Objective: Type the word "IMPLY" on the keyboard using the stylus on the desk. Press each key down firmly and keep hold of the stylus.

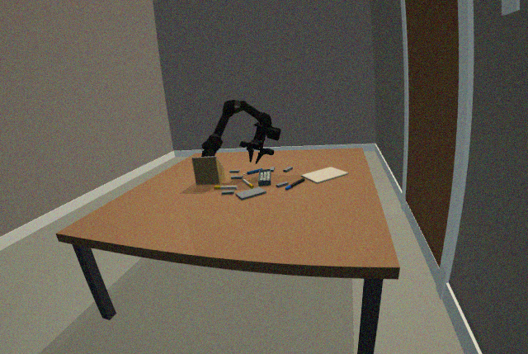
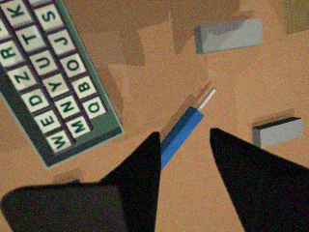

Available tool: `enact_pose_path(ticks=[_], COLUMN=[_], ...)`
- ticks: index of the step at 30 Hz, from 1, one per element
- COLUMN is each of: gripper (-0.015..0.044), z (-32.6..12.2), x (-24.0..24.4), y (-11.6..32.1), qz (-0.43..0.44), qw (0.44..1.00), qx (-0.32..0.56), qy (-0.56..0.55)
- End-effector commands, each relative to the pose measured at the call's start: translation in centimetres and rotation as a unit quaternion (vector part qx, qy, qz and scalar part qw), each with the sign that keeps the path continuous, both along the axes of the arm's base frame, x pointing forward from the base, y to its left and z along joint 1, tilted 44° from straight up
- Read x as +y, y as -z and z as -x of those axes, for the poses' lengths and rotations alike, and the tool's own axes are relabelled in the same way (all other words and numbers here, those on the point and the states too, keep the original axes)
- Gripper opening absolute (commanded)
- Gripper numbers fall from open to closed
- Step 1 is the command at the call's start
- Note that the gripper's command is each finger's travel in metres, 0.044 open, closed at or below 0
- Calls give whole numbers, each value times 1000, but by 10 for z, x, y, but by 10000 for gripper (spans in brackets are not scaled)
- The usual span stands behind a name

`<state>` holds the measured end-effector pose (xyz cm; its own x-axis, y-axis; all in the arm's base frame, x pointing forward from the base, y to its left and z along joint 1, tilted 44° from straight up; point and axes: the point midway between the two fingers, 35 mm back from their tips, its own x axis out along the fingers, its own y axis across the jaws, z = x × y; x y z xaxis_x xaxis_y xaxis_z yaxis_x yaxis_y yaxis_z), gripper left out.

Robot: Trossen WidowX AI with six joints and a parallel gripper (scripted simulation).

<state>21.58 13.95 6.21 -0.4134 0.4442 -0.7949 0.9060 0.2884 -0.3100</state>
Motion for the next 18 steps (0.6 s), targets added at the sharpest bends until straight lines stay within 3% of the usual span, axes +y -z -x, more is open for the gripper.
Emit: enact_pose_path(ticks=[1,18], gripper=[150,150], z=[18,19], x=[17,18], y=[-15,-15], qz=[218,237], qw=[929,914], qx=[150,163], qy=[259,288])
